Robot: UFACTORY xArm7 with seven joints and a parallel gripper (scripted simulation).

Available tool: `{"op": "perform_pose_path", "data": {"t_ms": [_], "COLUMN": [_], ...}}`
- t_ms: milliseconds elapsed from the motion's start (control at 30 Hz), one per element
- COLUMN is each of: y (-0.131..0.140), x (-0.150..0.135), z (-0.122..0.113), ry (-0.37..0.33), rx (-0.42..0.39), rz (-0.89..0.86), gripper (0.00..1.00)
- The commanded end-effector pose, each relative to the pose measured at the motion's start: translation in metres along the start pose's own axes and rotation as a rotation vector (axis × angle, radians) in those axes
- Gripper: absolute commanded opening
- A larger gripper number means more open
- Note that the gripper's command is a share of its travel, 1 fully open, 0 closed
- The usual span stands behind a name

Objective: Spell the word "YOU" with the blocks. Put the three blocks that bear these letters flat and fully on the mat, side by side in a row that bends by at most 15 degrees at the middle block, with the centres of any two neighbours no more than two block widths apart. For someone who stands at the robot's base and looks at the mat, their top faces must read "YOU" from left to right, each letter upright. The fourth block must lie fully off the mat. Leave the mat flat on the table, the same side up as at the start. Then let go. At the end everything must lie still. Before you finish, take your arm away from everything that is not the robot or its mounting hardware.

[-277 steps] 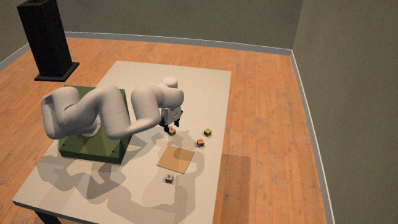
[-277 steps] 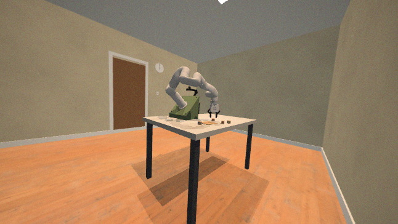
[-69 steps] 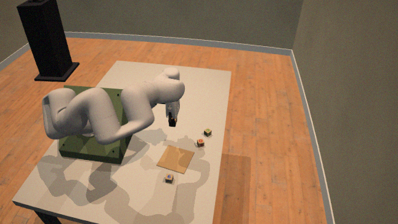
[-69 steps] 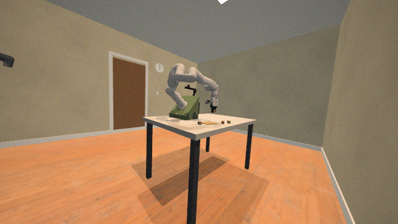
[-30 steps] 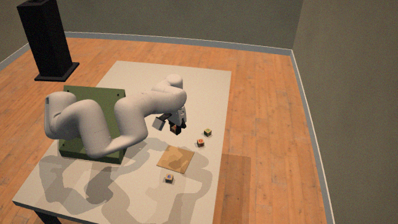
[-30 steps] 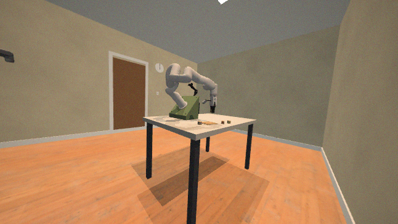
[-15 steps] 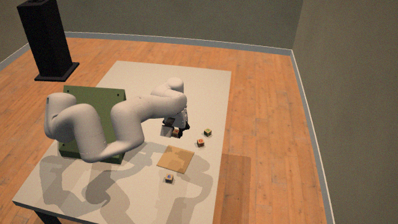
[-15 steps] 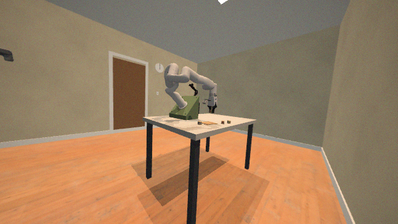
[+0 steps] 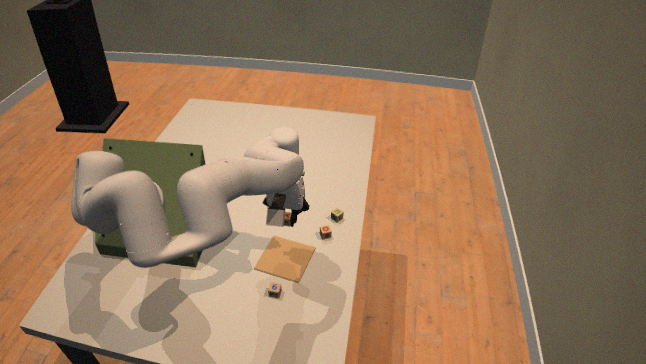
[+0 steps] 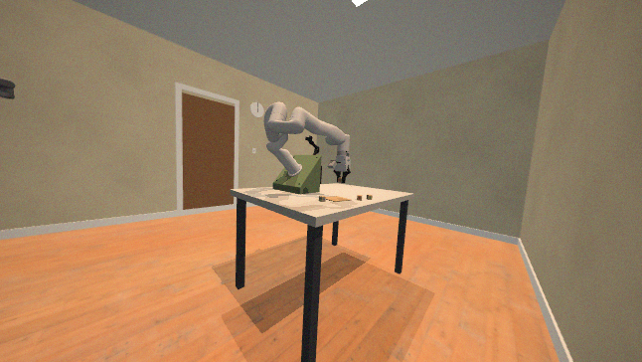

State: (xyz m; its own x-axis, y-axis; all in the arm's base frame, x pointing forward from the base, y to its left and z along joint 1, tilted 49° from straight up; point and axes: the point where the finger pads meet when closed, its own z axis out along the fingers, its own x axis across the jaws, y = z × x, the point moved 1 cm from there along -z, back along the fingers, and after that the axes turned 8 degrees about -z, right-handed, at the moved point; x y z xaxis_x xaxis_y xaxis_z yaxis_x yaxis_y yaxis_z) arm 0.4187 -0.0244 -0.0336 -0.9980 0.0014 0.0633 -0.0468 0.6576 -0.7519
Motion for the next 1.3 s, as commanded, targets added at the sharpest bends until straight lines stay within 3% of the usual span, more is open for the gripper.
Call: {"op": "perform_pose_path", "data": {"t_ms": [0,567,1033,1267], "y": [0.001,0.001,0.000,0.000], "x": [-0.001,-0.001,-0.002,-0.002], "z": [-0.002,0.014,0.077,0.090], "ry": [-0.004,-0.004,-0.004,-0.004], "rx": [-0.002,-0.003,-0.003,-0.003], "rz": [-0.001,-0.001,-0.001,-0.001], "gripper": [0.27,0.27,0.27,0.27]}}
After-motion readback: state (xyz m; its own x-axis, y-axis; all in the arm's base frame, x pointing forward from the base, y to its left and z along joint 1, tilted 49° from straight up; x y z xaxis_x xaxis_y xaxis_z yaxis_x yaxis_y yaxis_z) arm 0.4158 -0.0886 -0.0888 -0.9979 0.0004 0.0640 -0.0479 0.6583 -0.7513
